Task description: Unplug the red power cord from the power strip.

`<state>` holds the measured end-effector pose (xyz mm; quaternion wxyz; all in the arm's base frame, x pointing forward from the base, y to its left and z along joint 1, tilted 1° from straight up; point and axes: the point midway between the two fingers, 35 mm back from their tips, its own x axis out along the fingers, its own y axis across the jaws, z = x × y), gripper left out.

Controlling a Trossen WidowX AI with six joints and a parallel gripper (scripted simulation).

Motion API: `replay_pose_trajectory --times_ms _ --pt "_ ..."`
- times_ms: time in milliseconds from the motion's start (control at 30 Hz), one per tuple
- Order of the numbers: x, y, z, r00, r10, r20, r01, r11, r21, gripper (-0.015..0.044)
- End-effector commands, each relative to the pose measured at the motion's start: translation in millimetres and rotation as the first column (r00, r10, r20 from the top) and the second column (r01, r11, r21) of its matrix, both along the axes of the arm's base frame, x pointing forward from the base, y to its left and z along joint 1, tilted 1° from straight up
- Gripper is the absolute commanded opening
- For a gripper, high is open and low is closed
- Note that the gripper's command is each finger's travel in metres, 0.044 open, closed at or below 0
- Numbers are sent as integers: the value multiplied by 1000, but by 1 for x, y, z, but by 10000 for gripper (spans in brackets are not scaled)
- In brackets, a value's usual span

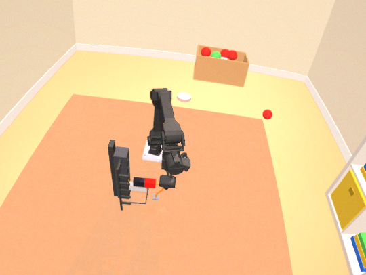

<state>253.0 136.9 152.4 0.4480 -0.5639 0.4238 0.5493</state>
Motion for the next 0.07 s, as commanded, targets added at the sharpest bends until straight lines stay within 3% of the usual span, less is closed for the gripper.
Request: replay_pose_trajectory --times_ms 0,33 --pt "0 0 0 1000 -4 -2 4 1000 1 440" --pt "0 0 0 1000 -4 -2 4 1000 1 440"
